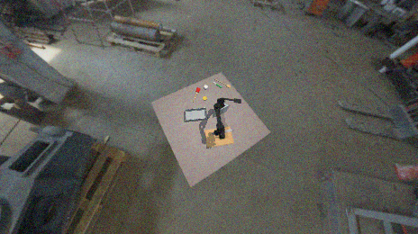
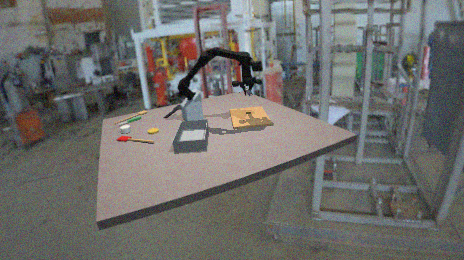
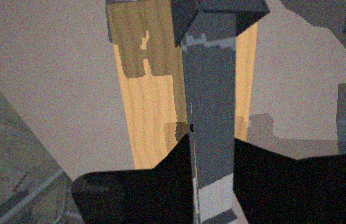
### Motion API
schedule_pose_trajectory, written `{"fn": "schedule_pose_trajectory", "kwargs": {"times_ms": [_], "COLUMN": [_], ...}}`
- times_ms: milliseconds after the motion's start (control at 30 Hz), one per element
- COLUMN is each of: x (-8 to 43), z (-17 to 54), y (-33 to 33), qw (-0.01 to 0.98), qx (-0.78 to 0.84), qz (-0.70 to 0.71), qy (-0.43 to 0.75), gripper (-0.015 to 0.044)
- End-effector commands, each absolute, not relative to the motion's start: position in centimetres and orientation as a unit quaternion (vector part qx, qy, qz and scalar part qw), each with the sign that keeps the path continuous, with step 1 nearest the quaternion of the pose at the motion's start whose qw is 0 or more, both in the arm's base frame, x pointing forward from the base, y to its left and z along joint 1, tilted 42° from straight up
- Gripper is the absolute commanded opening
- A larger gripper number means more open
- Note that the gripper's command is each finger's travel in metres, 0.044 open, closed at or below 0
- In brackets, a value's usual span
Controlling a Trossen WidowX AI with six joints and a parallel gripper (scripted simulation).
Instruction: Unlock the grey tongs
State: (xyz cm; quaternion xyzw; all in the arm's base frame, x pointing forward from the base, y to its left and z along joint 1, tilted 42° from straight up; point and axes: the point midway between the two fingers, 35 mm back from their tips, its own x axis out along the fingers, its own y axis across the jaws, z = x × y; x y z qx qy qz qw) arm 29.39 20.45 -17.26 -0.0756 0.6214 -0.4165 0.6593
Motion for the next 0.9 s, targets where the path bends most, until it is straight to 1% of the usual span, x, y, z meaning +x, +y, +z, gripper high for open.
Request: {"fn": "schedule_pose_trajectory", "kwargs": {"times_ms": [0, 267, 400, 633, 867], "x": [29.0, 29.0, 28.6, 27.8, 27.1], "z": [-17.5, -17.6, -17.6, -17.5, -17.1], "y": [21.1, 21.1, 21.0, 21.1, 22.2], "qw": [0.661, 0.662, 0.679, 0.744, 0.807], "qx": [-0.058, -0.060, -0.085, -0.173, -0.248], "qz": [-0.428, -0.429, -0.432, -0.424, -0.386], "qy": [0.614, 0.613, 0.587, 0.486, 0.373], "gripper": [-0.0150, -0.0150, -0.0150, -0.0150, -0.0150]}}
